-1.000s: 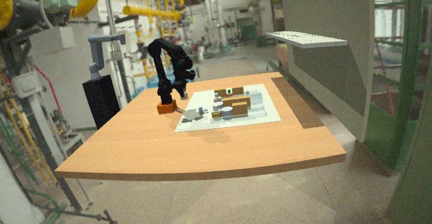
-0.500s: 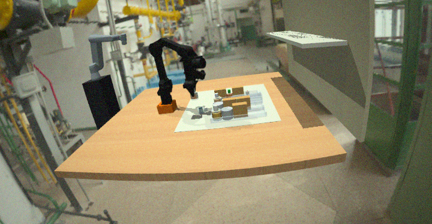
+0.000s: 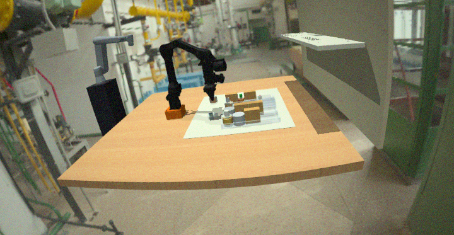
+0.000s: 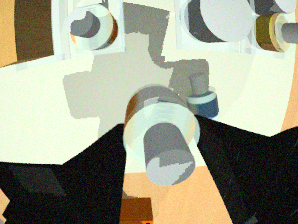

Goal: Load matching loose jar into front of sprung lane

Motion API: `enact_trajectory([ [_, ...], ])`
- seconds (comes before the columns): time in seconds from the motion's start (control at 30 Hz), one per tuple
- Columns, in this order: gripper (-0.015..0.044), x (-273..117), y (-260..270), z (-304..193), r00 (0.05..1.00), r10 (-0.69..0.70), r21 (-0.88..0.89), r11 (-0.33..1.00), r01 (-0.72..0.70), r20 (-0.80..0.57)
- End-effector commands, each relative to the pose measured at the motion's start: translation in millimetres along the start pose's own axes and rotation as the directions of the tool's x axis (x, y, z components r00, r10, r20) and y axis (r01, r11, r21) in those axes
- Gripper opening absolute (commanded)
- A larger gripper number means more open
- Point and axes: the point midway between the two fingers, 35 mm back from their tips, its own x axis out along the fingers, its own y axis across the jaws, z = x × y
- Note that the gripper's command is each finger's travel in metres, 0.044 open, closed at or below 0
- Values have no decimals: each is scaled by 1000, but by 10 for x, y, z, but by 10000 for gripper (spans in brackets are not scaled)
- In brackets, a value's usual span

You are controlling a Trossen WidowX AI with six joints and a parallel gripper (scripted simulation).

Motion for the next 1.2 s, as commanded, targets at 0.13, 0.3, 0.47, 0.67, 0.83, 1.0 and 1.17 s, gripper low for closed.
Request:
enact_trajectory([
  [0.13,0,92,283,178,1000,0,24,1000,0,1],
  [0.3,0,157,485,266,1000,-2,40,999,2,1],
  [0.47,0,205,513,277,1000,-2,42,999,2,0],
  [0.67,0,390,513,271,1000,-2,42,999,2,0],
  [0.83,0,411,512,274,1000,-2,42,999,2,0],
  [1.0,0,411,511,295,1000,-2,42,999,2,1],
  [1.17,0,410,510,319,1000,-2,42,999,2,1],
])
